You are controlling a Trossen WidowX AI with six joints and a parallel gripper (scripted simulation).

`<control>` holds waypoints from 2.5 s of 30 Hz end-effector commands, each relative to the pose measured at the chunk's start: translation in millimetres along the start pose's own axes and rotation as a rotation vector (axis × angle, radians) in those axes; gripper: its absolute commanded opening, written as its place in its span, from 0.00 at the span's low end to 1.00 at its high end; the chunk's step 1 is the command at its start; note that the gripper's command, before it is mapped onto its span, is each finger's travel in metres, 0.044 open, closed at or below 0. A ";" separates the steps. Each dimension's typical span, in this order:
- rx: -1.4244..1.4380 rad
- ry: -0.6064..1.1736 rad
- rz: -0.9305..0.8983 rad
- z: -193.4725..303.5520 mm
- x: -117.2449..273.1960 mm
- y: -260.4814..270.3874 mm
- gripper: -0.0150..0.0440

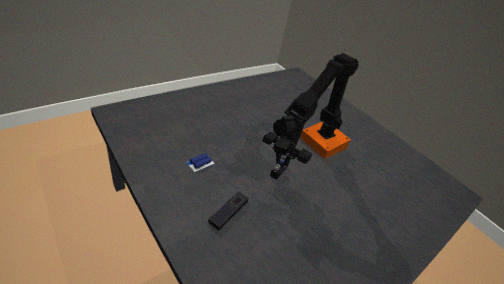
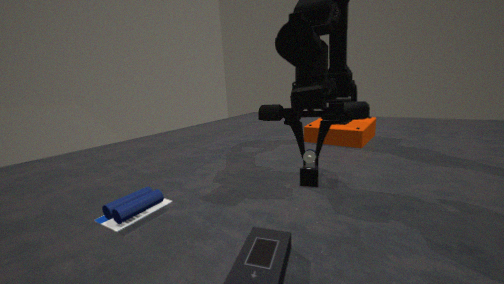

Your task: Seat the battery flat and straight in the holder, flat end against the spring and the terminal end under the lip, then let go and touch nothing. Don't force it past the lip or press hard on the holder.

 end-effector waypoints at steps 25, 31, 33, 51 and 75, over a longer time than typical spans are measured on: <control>0.001 -0.156 -0.018 4.9 -8.1 -1.7 0.37; 0.002 -0.192 -0.021 7.3 -10.2 -2.0 0.37; 0.002 -0.204 -0.022 8.1 -10.9 -2.1 0.37; 0.006 -0.296 -0.034 15.4 -14.4 -2.5 0.37; 0.007 -0.293 -0.040 36.2 -13.5 -4.5 0.37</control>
Point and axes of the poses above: the point midway between the two fingers, 35 mm back from their tips, its own x axis back along the fingers, its own y axis across the jaws, z = x × y, the point moved 1 cm from there along x, back along the fingers, and after that the axes turned 5 degrees about -x, right-handed, at the moved point
